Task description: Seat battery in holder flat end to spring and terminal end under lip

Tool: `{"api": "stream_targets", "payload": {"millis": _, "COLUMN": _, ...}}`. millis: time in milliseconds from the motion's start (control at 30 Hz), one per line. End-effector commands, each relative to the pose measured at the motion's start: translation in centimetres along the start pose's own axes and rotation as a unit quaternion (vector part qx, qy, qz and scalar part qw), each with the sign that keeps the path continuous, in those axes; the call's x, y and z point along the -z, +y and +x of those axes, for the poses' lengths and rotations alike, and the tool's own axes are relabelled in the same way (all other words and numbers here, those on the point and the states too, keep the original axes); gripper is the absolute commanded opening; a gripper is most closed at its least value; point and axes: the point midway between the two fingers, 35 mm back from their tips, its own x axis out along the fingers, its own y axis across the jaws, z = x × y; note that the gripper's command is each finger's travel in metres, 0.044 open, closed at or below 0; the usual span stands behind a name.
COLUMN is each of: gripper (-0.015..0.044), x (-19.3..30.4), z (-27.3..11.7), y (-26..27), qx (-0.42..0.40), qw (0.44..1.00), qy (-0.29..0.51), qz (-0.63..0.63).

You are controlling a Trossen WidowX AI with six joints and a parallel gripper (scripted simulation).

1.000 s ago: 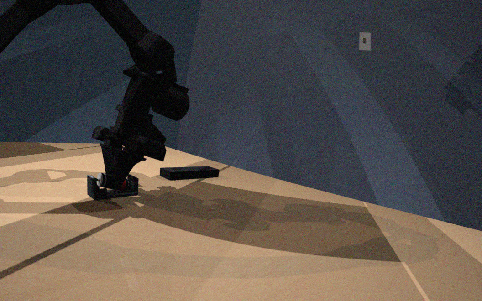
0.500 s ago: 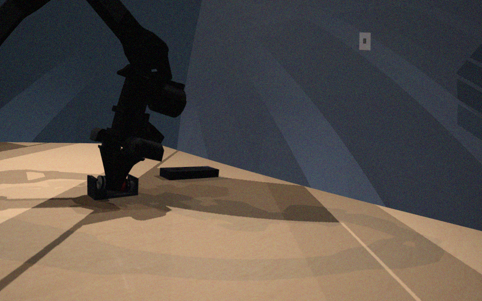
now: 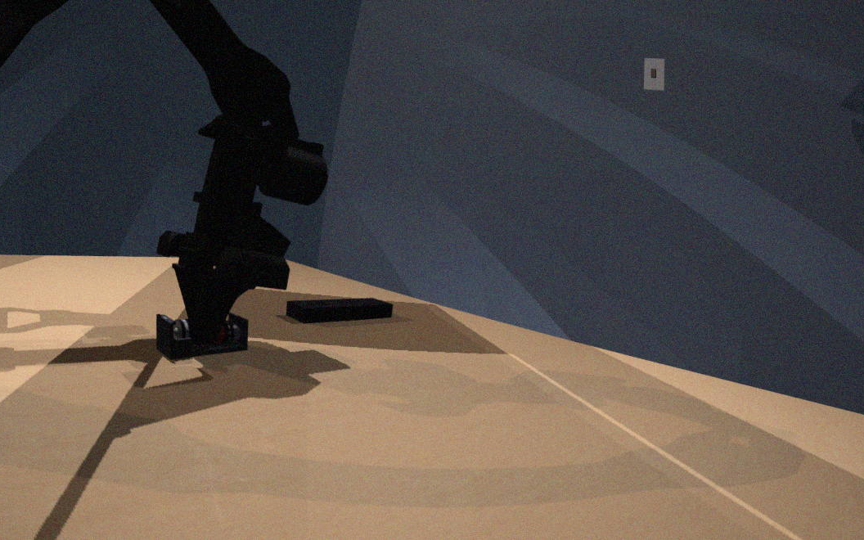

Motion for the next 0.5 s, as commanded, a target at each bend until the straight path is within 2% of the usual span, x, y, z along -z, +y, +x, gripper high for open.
{"api": "stream_targets", "payload": {"millis": 0, "gripper": 0.0087, "x": -0.39, "z": -0.10, "y": 0.01, "qx": -0.001, "qw": 1.000, "qy": -0.020, "qz": -0.001}}
{"api": "stream_targets", "payload": {"millis": 467, "gripper": 0.0087, "x": -0.23, "z": 0.01, "y": 0.04, "qx": 0.001, "qw": 0.999, "qy": -0.035, "qz": -0.002}}
